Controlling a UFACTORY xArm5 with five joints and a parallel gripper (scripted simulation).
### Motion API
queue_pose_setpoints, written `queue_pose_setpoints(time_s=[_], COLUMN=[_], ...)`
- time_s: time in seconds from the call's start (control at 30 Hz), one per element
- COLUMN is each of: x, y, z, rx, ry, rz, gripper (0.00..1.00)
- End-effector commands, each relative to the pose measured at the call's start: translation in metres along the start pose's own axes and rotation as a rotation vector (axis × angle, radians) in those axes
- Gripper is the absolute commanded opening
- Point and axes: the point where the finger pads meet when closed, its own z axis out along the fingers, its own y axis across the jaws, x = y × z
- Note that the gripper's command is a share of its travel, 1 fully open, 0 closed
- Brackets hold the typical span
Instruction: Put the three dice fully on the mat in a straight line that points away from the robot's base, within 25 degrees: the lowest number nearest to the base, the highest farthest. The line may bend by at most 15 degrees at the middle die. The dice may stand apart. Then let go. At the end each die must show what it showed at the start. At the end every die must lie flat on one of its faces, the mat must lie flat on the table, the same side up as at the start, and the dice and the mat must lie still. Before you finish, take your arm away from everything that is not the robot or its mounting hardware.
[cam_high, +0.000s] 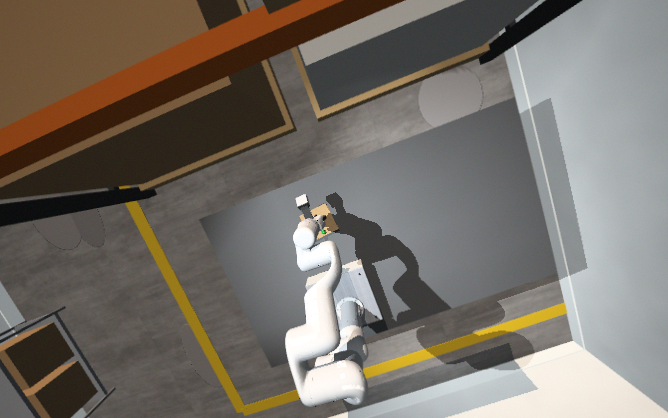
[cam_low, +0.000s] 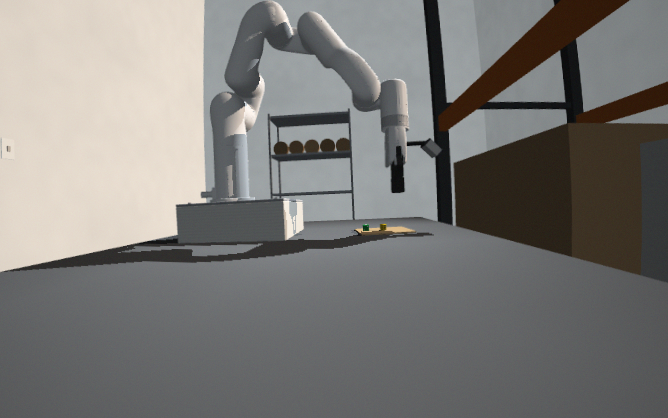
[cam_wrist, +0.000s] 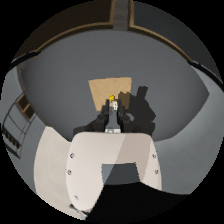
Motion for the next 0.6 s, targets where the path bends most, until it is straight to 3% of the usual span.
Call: queue_pose_setpoints(time_s=[0.0, 0.57], x=[0.0019, 0.0044], y=[-0.0001, -0.0017], z=[-0.0021, -0.0029], rx=[0.000, 0.000], ry=[0.005, 0.005], rz=[0.001, 0.010], gripper=[0.11, 0.11])
